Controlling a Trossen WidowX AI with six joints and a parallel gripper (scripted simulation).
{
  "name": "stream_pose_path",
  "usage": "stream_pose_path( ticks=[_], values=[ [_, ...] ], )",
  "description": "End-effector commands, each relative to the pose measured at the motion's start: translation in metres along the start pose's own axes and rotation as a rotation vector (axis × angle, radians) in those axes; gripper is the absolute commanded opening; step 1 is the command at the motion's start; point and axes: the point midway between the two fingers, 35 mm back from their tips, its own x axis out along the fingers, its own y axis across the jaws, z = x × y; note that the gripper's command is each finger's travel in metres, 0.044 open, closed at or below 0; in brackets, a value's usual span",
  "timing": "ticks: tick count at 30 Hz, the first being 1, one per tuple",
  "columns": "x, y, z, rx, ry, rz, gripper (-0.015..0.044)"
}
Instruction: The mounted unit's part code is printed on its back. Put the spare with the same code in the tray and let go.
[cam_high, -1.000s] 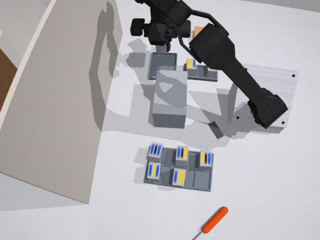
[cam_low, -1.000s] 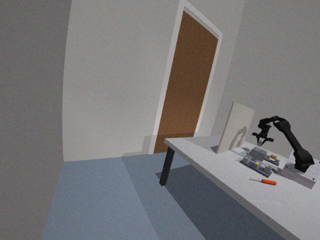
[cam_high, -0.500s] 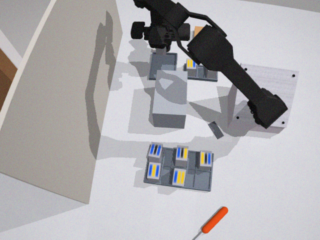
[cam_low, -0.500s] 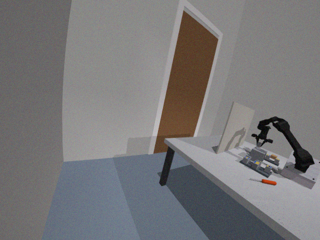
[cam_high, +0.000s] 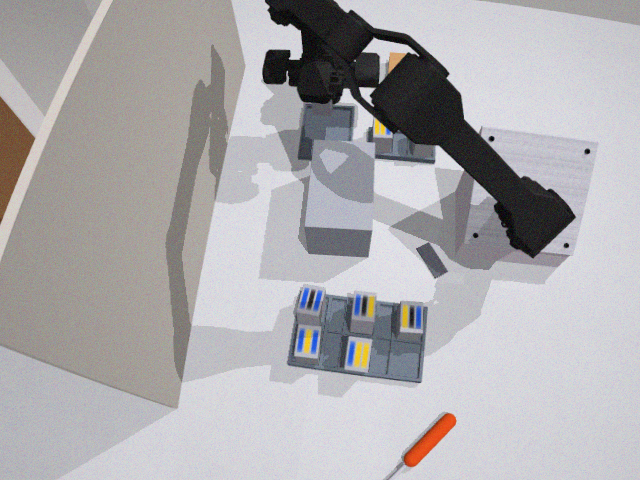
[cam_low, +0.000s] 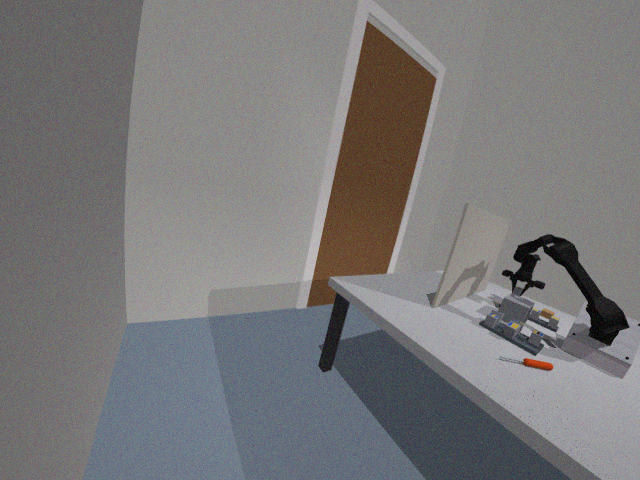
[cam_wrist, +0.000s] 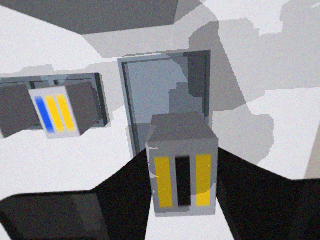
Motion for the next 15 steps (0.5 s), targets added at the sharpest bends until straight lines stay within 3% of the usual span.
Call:
stream_pose_path(
  ticks=[1, 15],
  values=[
    [0.005, 0.0, 0.0, 0.006, -0.003, -0.001, 0.0],
    [0.018, 0.001, 0.001, 0.006, -0.004, -0.002, 0.0]
  ],
)
